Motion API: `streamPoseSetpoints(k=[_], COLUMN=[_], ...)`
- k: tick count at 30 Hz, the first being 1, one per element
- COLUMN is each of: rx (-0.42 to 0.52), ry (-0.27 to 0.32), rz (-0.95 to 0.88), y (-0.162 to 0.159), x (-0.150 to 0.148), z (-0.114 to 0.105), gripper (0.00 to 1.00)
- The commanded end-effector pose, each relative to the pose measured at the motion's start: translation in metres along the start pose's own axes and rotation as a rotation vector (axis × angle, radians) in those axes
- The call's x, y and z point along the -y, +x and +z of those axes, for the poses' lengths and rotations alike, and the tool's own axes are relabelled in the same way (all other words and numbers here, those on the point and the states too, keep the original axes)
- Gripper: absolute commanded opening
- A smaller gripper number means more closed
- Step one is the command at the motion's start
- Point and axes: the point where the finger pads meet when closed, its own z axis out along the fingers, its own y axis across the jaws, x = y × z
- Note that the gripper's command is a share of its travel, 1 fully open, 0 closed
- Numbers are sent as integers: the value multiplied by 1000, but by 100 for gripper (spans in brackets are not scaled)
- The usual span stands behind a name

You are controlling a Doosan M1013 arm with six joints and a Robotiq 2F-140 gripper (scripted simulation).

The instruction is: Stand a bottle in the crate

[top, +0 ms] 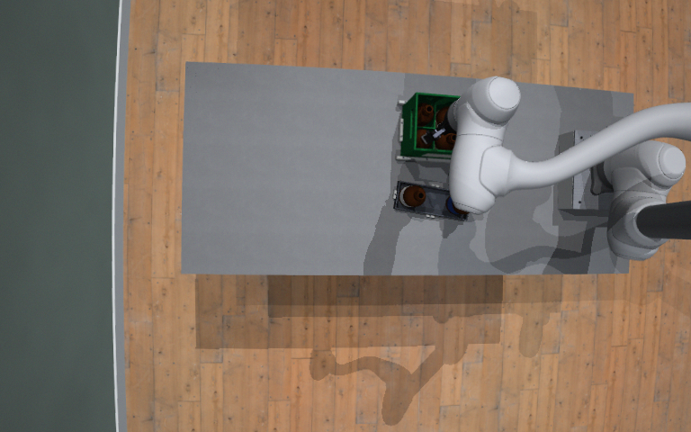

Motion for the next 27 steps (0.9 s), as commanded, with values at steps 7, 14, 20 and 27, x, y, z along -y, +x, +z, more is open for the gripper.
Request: streamPoseSetpoints(k=[7,14,20,27], rx=[0,0,0,0], ry=[0,0,0,0], rz=[0,0,0,0], y=[0,0,0,0], x=[0,0,0,0], z=[-15,-19,-21,-21], gripper=[38,38,38,0])
